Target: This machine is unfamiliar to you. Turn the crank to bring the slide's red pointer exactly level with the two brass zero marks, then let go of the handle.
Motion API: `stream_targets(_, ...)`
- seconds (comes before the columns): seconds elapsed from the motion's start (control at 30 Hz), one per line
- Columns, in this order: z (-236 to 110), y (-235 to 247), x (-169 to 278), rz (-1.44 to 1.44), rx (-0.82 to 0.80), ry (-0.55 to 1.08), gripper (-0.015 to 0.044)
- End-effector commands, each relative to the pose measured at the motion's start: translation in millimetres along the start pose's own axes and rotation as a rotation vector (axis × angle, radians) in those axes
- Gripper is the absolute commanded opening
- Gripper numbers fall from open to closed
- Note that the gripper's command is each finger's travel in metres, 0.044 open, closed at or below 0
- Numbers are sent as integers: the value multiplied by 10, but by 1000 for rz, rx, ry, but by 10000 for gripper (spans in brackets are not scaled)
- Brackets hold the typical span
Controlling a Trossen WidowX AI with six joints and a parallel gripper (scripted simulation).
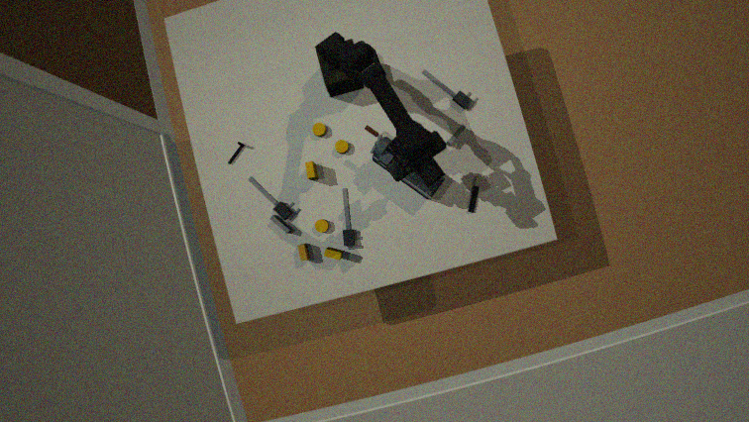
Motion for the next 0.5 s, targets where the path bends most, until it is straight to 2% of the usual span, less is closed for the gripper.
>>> stream_targets(0.0,0,-1,0,0,1,0,315)
stream_targets(0.13,0,-1,0,0,1,0,420)
stream_targets(0.2,0,-1,0,0,1,0,440)
stream_targets(0.47,0,-1,0,0,1,0,230)
Point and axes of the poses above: the point midway between the two fingers, 35 mm back from their tips, its own z axis out along the fingers, its own y axis across the jaws, x = y × z, the point moved 6 cm from there along -z, back along the fingers, and after that the axes turned 13 degrees about z, right-handed, at the moved point
